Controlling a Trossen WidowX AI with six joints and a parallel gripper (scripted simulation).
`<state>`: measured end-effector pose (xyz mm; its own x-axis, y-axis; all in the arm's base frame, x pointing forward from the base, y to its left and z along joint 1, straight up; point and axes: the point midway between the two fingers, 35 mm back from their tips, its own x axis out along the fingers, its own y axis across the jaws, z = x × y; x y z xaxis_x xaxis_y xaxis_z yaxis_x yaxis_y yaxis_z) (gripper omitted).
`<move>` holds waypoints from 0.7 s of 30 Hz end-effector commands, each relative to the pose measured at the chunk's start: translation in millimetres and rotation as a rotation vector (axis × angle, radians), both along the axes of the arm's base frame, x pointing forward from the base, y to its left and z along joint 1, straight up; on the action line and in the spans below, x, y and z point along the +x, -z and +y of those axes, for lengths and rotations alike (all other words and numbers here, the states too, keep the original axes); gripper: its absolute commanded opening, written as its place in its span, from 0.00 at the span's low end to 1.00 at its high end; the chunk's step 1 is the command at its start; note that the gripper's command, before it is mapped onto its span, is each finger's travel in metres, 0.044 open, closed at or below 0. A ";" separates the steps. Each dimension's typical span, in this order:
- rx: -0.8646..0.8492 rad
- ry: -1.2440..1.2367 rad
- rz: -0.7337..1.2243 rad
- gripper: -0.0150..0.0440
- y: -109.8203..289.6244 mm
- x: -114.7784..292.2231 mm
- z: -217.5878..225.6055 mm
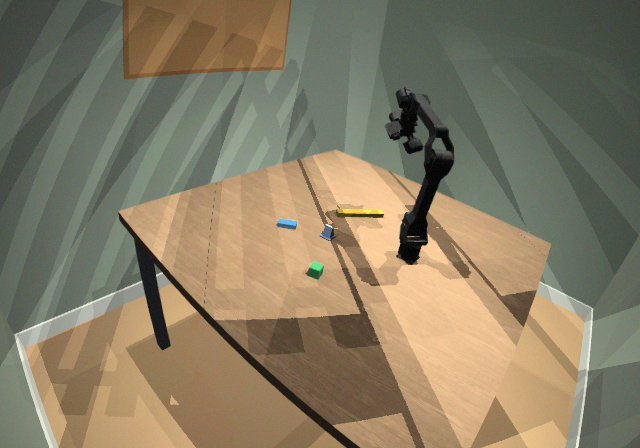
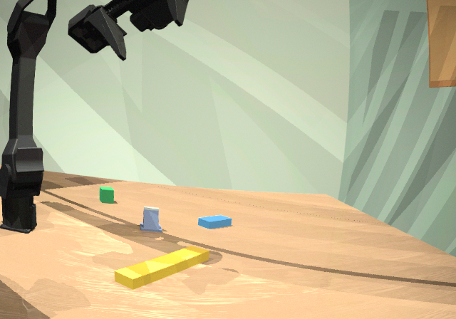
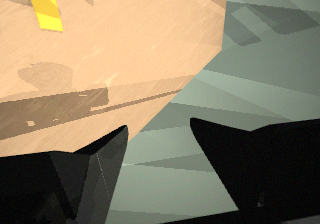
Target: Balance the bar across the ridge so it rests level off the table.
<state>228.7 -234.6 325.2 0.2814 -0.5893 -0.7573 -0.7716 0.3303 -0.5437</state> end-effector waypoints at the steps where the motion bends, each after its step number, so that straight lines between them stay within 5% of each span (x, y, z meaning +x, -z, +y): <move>1: 0.111 -0.013 0.003 0.79 32.7 23.0 14.7; 21: 0.592 0.072 0.184 0.79 183.6 74.7 130.8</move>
